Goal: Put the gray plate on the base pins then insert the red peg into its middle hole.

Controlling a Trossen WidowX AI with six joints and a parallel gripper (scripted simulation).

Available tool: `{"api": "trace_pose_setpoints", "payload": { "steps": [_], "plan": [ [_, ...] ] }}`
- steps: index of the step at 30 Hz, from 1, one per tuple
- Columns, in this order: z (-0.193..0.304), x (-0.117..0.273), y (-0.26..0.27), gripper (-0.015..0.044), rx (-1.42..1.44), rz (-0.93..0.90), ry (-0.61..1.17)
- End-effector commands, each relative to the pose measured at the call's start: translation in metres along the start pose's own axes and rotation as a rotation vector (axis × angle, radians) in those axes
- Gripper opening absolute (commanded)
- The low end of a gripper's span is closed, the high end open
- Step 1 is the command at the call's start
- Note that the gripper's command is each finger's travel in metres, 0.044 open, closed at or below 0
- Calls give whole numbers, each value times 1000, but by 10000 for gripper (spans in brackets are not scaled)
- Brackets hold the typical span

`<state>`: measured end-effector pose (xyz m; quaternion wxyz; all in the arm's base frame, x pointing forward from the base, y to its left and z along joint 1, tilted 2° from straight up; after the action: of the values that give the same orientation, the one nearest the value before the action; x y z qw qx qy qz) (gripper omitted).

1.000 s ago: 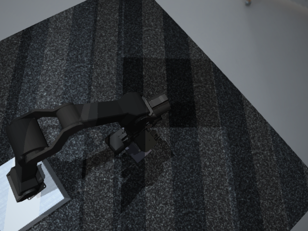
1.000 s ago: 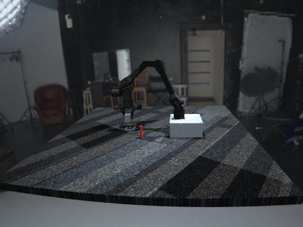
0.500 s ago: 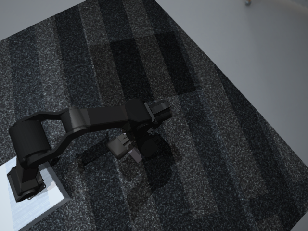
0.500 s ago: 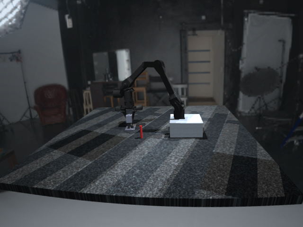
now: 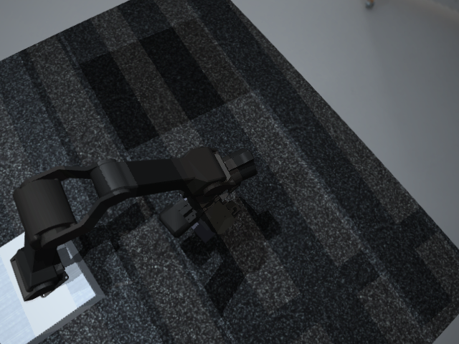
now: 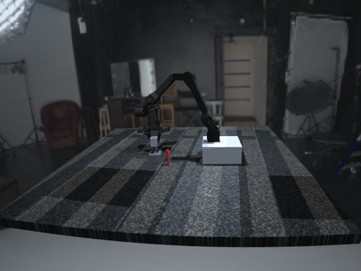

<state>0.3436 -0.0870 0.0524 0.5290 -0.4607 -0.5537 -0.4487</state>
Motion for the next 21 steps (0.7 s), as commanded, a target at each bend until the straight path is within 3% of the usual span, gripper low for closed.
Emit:
{"api": "trace_pose_setpoints", "payload": {
  "steps": [1, 21],
  "plan": [
    [0, -1, -1, 0, 4, 2, -1],
    [0, -22, -1, 0, 4, 2, -1]
  ]
}}
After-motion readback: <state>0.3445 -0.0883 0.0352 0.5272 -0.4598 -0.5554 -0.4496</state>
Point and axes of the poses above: the point midway between the two fingers, 35 mm back from their tips, its own x axis back along the fingers, its own y axis across the jaws, z = x × y, the point moved 4 cm from there along x, back along the fingers, and after that the axes turned 9 degrees about x, right-handed, at the moved point
